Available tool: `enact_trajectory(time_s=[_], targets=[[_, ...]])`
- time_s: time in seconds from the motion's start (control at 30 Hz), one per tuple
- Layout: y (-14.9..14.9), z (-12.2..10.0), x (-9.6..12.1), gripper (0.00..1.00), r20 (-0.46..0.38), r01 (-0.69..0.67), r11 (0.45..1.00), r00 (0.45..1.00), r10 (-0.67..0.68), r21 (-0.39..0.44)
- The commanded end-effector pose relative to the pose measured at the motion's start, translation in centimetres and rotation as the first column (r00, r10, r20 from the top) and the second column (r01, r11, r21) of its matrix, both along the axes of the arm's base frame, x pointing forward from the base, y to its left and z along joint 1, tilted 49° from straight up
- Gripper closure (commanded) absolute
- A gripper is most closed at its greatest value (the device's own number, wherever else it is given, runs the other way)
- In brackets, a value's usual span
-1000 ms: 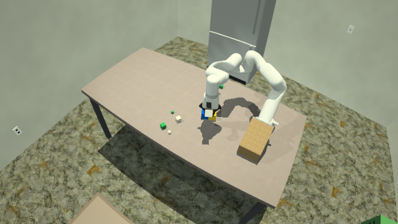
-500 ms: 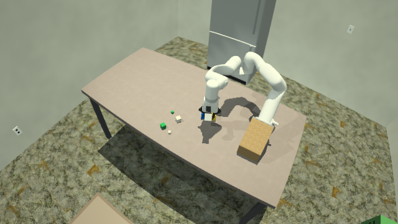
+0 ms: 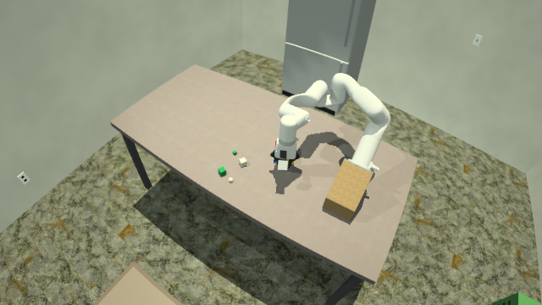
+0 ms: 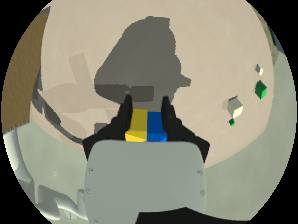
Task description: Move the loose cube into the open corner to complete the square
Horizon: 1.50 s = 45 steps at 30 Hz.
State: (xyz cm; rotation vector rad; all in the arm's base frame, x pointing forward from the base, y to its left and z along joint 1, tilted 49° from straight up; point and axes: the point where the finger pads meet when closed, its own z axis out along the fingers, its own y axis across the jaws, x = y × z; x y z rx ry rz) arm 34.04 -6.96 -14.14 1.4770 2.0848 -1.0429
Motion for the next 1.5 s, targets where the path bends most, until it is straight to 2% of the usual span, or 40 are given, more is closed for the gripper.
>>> enact_trajectory(time_s=[0.0, 0.33, 1.47], targets=[[-0.51, -0.57, 0.02, 0.51, 0.002, -0.002, 1.0, 1.0, 0.002, 0.002], [-1.14, -1.13, -0.07, 0.51, 0.002, -0.002, 1.0, 1.0, 0.002, 0.002], [-1.37, -0.94, 0.1, 0.51, 0.002, -0.003, 1.0, 1.0, 0.003, 0.002]])
